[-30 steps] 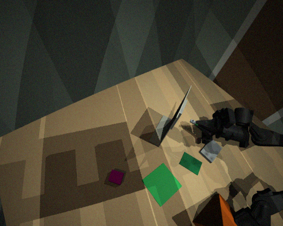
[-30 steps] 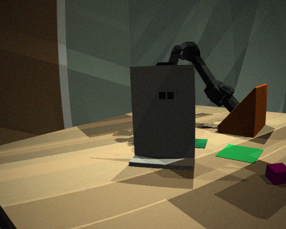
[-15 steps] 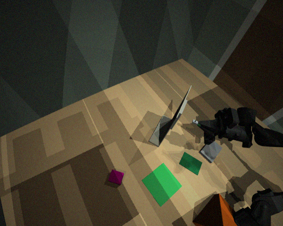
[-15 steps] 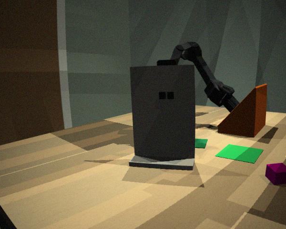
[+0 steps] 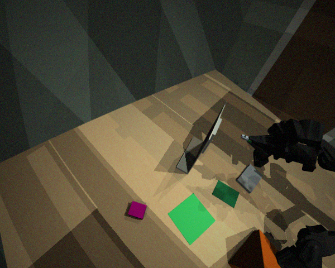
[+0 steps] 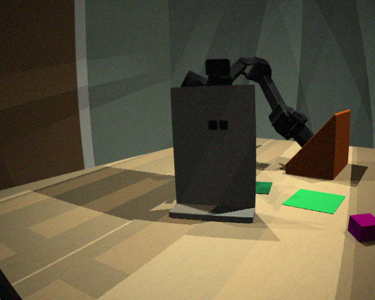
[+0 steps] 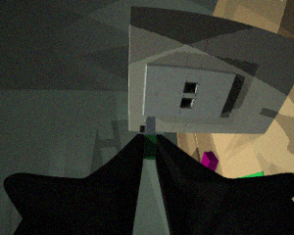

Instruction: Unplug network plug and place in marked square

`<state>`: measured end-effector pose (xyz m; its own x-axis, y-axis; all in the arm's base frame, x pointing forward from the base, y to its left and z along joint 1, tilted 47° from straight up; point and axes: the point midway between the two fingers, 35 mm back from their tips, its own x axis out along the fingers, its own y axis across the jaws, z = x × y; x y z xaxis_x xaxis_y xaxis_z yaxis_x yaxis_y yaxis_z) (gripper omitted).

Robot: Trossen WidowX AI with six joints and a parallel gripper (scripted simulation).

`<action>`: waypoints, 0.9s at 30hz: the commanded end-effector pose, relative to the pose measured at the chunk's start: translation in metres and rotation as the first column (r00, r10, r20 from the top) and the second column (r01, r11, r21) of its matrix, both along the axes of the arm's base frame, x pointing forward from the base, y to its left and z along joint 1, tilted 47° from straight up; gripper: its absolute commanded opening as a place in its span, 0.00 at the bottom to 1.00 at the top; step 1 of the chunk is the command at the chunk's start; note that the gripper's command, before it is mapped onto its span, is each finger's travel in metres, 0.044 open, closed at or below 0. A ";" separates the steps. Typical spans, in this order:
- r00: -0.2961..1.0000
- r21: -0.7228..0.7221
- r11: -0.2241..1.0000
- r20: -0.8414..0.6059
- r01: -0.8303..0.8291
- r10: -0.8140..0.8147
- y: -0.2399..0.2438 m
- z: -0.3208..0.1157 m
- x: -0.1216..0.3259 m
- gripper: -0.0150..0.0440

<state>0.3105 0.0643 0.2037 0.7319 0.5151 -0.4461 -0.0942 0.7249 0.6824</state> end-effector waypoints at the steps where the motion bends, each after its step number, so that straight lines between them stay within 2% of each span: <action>1: 0.999 0.001 1.000 -0.030 0.020 -0.020 0.003 -0.004 0.000 0.25; 15: 0.945 -0.043 0.985 -0.277 0.170 -0.175 0.024 -0.071 0.012 0.25; 27: 0.863 -0.139 0.949 -0.395 0.283 -0.315 0.039 -0.120 0.008 0.25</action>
